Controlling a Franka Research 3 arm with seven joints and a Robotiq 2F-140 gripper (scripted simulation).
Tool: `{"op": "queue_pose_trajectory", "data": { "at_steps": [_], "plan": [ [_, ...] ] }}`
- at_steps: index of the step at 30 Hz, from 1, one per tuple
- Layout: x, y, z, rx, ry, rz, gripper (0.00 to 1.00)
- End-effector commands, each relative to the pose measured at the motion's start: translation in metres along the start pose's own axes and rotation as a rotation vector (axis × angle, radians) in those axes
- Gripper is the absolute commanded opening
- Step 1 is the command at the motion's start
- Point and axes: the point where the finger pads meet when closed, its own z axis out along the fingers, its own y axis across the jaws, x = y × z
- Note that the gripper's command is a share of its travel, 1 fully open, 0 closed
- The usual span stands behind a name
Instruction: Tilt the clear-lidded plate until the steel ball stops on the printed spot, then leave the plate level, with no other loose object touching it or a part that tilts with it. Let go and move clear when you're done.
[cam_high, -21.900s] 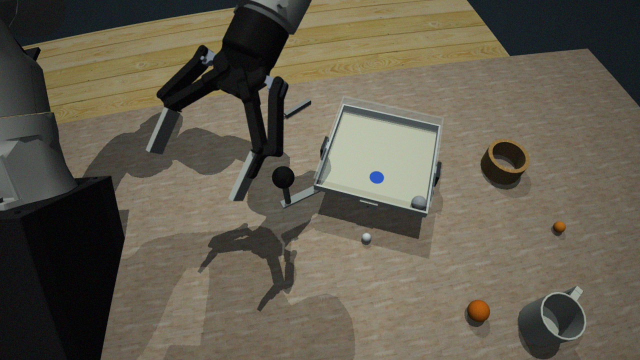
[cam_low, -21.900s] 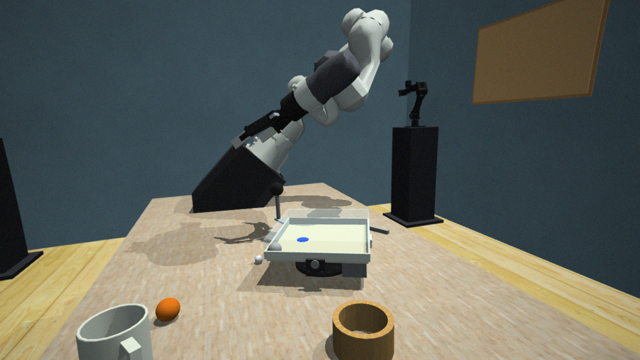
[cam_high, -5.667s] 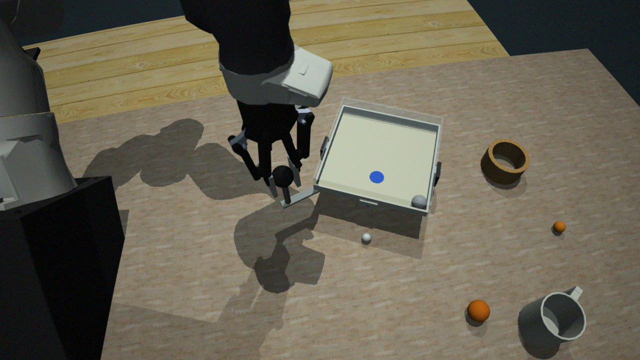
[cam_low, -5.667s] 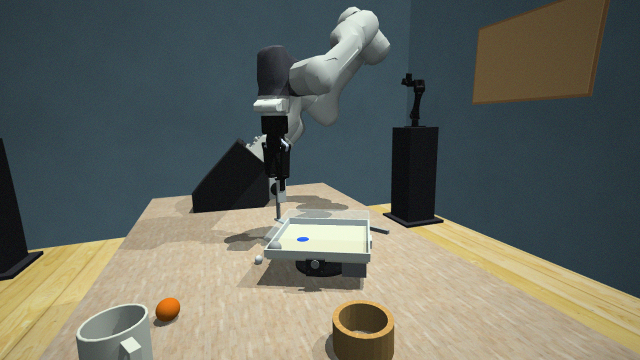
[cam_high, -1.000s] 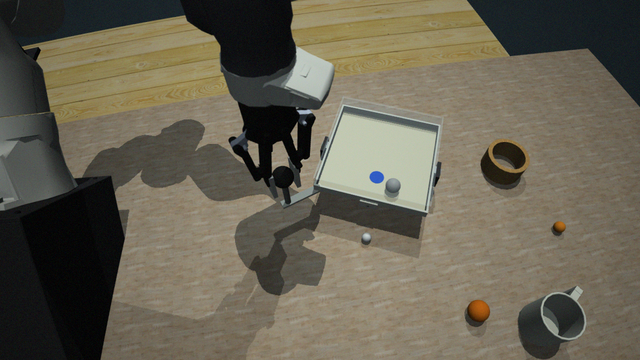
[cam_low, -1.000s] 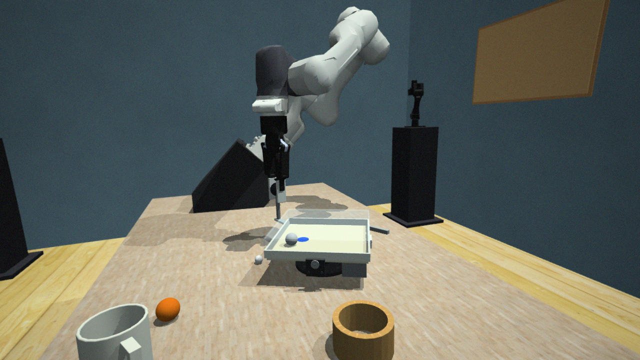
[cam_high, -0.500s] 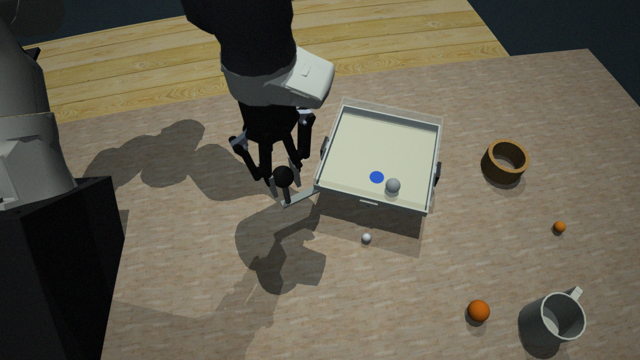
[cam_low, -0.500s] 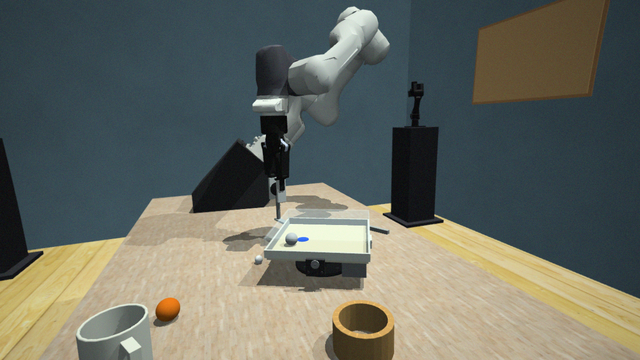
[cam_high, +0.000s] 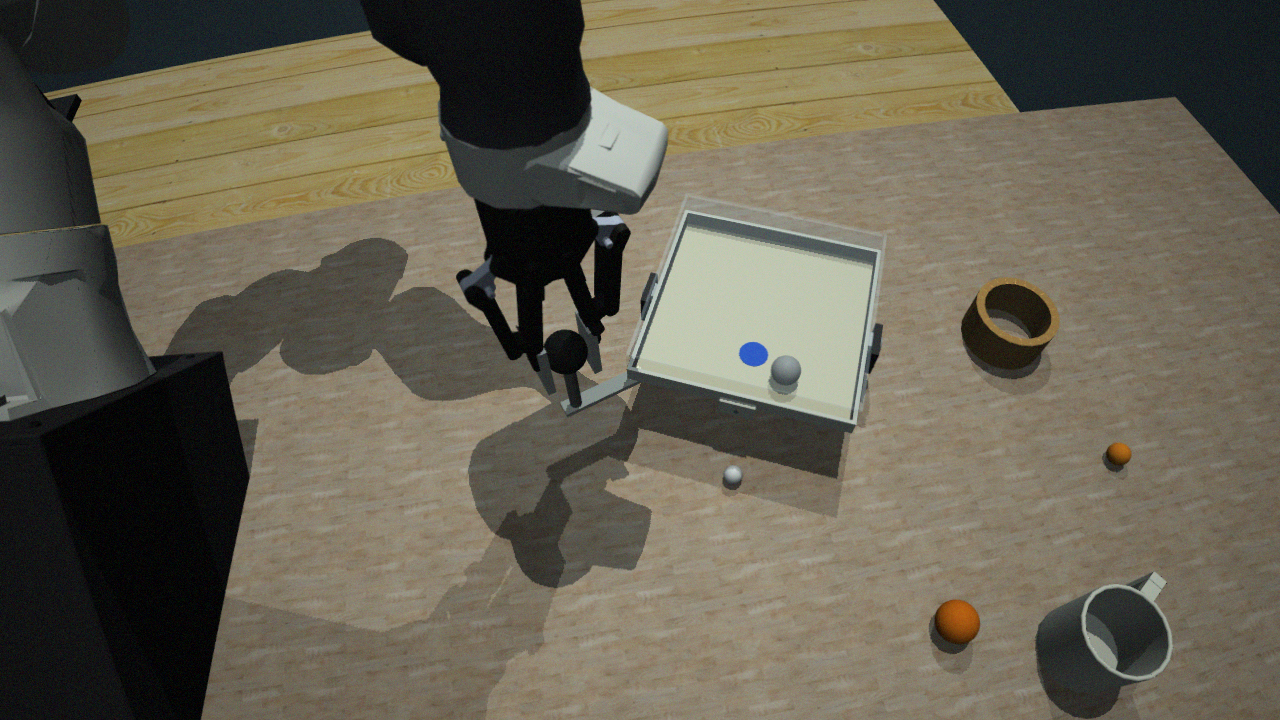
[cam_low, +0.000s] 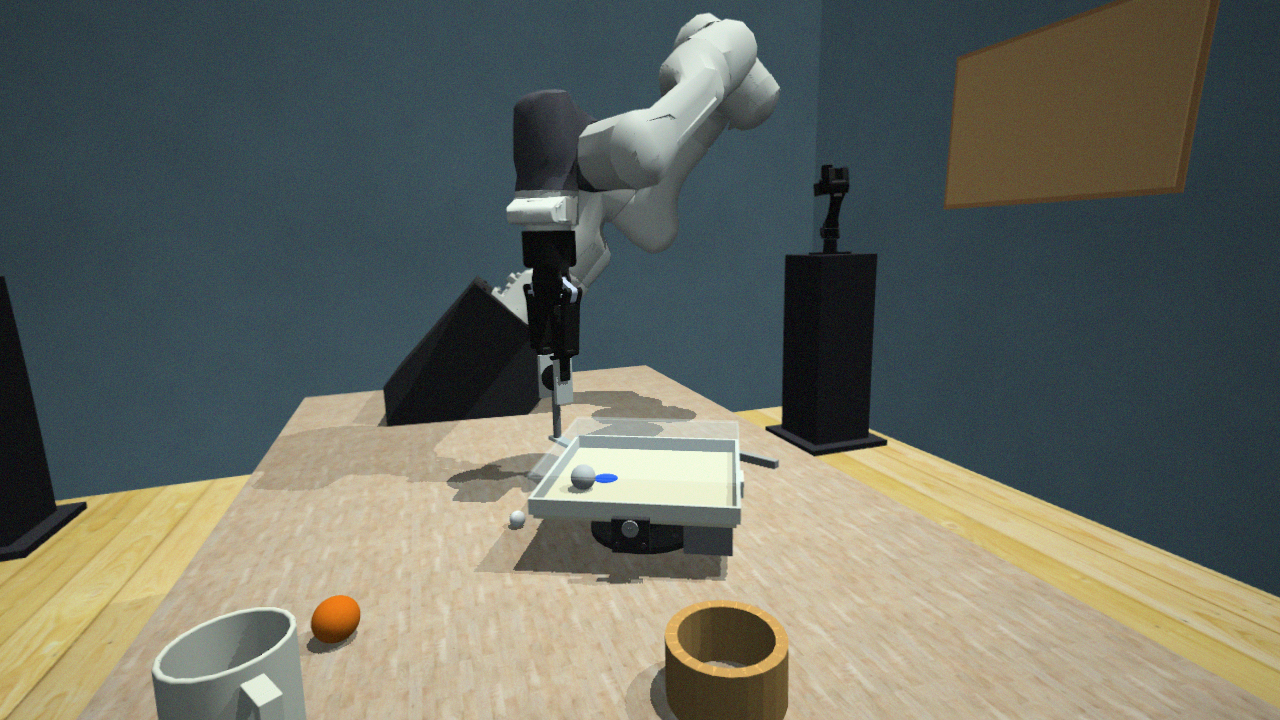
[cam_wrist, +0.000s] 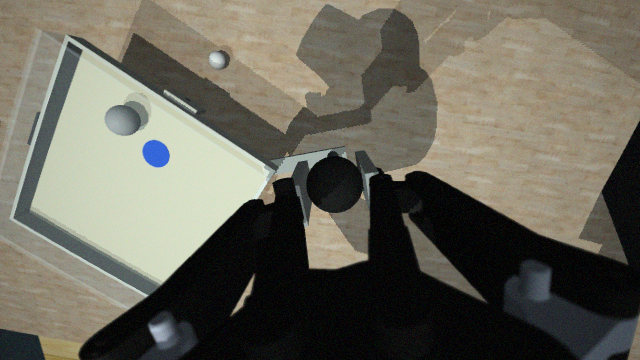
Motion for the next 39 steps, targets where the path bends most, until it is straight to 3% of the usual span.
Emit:
{"op": "queue_pose_trajectory", "data": {
  "at_steps": [1, 39],
  "plan": [
    [-0.0055, 0.0001, 0.0027, 0.000, -0.009, -0.001, 0.00],
    [-0.0082, 0.0013, 0.0057, 0.000, -0.009, -0.001, 0.00]
  ]
}}
